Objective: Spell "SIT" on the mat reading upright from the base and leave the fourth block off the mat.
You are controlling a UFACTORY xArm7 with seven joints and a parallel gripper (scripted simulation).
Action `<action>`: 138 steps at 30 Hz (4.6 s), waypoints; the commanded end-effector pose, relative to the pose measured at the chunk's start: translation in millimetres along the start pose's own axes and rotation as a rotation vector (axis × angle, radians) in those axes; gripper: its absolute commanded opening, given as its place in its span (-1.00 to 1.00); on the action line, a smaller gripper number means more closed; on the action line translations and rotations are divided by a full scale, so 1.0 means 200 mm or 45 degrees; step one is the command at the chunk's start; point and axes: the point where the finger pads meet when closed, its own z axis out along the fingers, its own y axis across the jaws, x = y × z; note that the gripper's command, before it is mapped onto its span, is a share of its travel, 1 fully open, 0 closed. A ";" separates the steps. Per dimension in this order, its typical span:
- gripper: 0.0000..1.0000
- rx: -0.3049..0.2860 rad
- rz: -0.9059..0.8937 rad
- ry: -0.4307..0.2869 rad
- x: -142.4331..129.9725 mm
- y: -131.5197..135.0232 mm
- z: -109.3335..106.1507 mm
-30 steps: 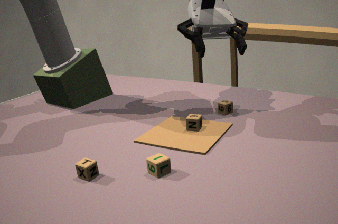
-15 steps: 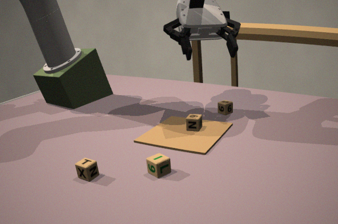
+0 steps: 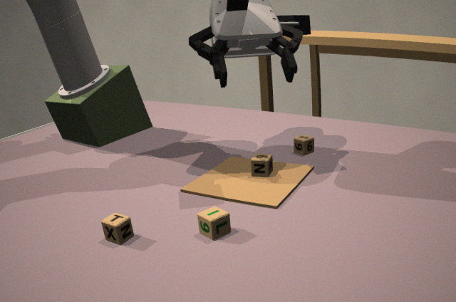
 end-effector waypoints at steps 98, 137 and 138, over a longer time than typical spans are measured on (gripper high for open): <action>1.00 0.005 0.002 0.001 0.49 0.43 0.54; 1.00 0.000 0.000 0.006 0.51 0.55 0.55; 1.00 0.000 0.000 0.006 0.51 0.55 0.55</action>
